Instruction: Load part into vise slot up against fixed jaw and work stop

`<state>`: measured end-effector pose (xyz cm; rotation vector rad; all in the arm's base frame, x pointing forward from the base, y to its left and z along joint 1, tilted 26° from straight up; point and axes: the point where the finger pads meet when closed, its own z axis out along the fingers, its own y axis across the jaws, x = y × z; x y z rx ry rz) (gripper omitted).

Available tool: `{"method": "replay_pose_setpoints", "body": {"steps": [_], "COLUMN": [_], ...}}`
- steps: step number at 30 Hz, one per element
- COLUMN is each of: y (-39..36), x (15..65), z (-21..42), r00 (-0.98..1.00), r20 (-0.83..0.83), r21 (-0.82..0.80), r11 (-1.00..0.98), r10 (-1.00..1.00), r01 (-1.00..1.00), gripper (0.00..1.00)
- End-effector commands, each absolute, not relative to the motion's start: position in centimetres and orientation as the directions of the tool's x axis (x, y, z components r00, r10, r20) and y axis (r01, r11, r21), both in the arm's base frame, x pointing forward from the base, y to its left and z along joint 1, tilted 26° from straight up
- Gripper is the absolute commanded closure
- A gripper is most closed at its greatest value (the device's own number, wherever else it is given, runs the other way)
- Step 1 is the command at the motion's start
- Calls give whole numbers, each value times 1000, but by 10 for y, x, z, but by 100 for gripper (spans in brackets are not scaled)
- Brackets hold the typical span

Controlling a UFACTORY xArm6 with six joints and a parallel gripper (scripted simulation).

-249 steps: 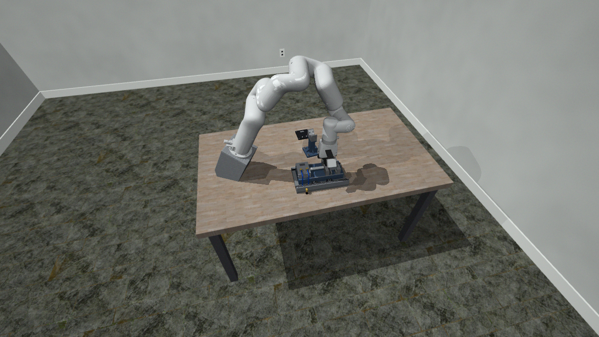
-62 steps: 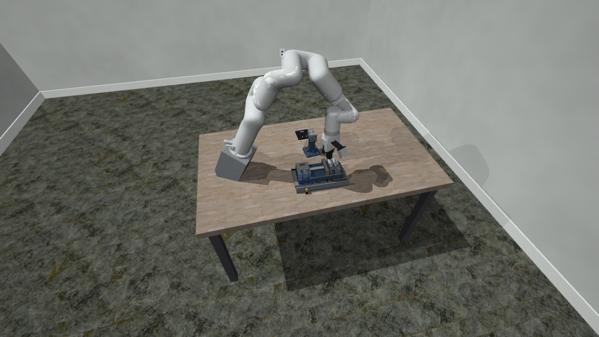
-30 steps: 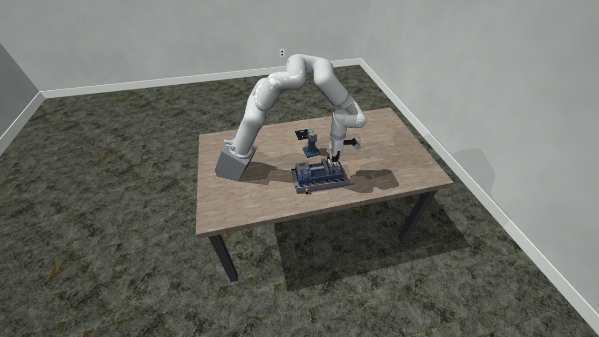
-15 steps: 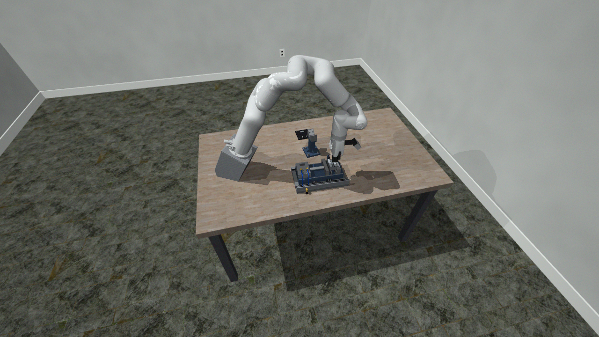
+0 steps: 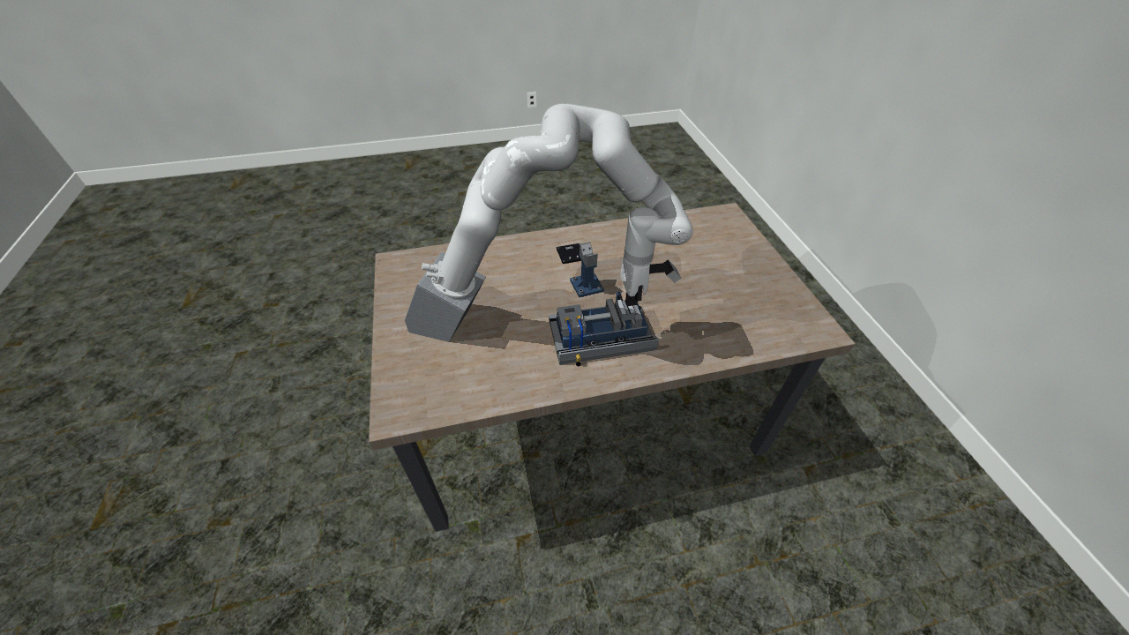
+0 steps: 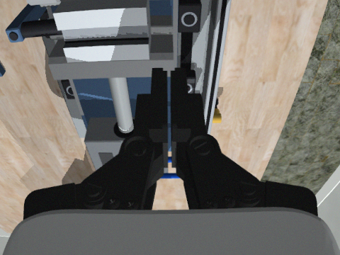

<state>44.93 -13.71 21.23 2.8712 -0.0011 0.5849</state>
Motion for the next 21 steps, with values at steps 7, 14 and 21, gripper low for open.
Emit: {"method": "replay_pose_setpoints", "body": {"steps": [7,14,21], "y": [-137,-137,-138], "x": [450,450,451], "z": [214,213,212], "r00": [920,920,920], "r20": [390,390,389], "r21": [206,206,206], "r11": [-978,-978,-978], "r10": [42,42,42], "r01": [-43,-43,-43], "gripper": [100,100,100]}}
